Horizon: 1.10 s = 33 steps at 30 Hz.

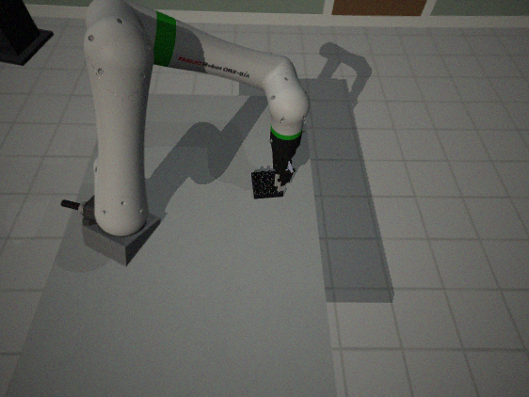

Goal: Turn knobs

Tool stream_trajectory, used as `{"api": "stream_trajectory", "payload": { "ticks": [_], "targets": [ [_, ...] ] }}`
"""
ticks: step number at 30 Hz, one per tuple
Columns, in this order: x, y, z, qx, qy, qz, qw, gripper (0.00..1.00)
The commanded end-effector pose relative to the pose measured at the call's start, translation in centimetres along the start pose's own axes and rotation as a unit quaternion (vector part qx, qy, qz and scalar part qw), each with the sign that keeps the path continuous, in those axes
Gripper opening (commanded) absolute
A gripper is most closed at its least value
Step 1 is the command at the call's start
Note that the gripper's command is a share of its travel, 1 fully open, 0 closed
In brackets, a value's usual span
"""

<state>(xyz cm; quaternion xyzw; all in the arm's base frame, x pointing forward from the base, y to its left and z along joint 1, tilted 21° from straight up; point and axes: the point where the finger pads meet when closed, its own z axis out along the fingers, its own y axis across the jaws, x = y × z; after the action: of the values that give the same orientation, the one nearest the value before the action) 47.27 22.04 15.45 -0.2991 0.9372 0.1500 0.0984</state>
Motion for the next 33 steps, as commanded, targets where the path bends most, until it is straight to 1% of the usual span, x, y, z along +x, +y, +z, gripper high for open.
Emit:
{"api": "stream_trajectory", "payload": {
  "ticks": [1, 21, 33],
  "targets": [
    [-0.02, -0.01, -0.02, 0.000, 0.000, 0.000, 1.000, 0.12],
    [-0.02, -0.01, 0.01, 0.000, 0.000, 0.000, 1.000, 0.12],
    [-0.02, -0.01, 0.62, 0.000, 0.000, 0.000, 1.000, 0.12]
  ]
}}
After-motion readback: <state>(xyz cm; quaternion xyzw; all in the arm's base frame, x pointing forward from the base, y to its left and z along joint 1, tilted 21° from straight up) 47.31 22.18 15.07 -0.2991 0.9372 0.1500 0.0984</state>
